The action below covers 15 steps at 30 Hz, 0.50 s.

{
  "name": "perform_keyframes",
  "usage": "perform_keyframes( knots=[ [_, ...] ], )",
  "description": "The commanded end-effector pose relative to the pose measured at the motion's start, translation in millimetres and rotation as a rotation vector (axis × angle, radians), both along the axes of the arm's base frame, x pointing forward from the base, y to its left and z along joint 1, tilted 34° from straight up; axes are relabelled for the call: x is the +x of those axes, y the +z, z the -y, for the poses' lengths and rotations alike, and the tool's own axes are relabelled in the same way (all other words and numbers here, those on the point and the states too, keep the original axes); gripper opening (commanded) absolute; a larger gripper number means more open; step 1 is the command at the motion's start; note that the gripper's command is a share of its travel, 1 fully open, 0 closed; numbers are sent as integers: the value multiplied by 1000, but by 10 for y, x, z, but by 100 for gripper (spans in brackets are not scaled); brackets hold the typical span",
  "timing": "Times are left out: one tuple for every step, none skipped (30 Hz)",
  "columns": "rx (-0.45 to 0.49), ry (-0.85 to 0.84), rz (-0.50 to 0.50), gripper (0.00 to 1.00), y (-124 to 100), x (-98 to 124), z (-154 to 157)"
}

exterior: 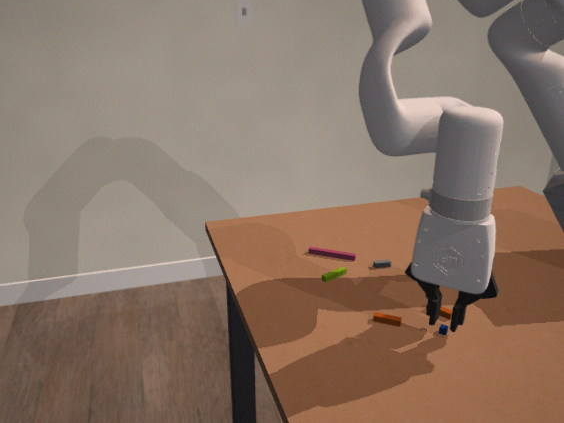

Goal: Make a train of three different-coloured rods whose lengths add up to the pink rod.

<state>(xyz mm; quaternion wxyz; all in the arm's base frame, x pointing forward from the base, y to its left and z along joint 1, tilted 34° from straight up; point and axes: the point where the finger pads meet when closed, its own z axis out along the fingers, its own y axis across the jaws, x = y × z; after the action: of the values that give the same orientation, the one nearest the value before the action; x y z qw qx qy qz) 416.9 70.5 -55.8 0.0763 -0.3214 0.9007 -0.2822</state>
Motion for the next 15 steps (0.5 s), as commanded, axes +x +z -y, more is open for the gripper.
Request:
perform_keyframes(
  knots=[
    [1, 1, 2, 24, 4, 9, -7],
    [1, 1, 2, 24, 1, 10, -5],
    [1, 1, 2, 24, 1, 10, -5],
    [1, 1, 2, 24, 1, 10, -5],
    [1, 1, 2, 24, -2, 11, -4],
    [1, 1, 2, 24, -6, 13, -1],
    [1, 1, 2, 24, -11, 15, 1],
    [1, 1, 2, 24, -16, 17, 4],
    [1, 1, 2, 24, -22, 19, 8],
    [1, 1, 2, 24, -29, 22, 11],
    [1, 1, 2, 24, -35, 24, 15],
    [1, 1, 2, 24, -42, 27, 19],
    [1, 1, 2, 24, -50, 30, 23],
    [1, 1, 2, 24, -57, 33, 27],
    [1, 1, 2, 24, -64, 36, 31]
  ],
)
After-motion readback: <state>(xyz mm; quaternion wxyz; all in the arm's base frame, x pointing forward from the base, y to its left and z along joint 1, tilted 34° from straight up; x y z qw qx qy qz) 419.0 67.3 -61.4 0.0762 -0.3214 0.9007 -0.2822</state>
